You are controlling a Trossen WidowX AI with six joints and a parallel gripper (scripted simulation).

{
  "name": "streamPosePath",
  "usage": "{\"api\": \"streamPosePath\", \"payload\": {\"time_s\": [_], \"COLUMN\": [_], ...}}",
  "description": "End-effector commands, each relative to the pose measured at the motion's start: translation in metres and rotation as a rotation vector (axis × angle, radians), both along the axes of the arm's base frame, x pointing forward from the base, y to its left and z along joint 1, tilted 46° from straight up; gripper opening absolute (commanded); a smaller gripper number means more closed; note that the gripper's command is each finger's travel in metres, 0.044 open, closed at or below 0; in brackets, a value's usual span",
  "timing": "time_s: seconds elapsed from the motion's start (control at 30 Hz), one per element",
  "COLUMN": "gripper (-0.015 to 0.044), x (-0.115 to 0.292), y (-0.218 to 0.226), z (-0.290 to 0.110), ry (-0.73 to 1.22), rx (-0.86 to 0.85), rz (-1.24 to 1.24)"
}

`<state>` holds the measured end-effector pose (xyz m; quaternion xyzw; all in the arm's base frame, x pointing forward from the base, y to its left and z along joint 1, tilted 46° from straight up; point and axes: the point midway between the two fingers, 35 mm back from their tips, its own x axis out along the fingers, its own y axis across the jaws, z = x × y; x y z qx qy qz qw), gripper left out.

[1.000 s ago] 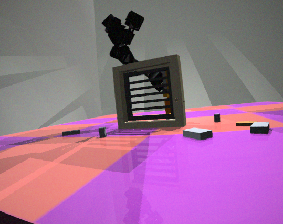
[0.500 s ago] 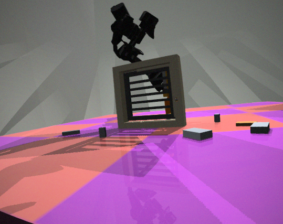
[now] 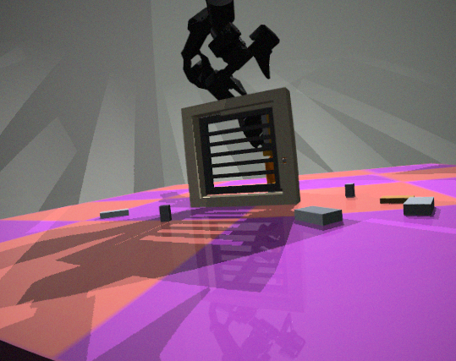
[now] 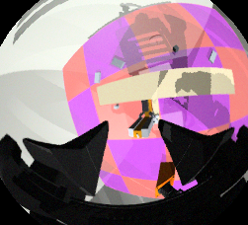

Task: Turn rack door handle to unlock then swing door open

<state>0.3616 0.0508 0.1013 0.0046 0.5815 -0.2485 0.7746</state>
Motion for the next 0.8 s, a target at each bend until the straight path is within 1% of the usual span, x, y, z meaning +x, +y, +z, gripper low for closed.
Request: {"api": "streamPosePath", "payload": {"time_s": [0.0,0.6,0.77], "gripper": [0.0298,0.0298,0.0298], "x": [-0.004,-0.021,-0.022], "y": [0.003,0.015,0.015], "z": [-0.009,-0.030,-0.031], "ry": [0.072,0.348,0.357], "rx": [-0.062,-0.372,-0.385], "rz": [-0.018,-0.033,-0.032]}}
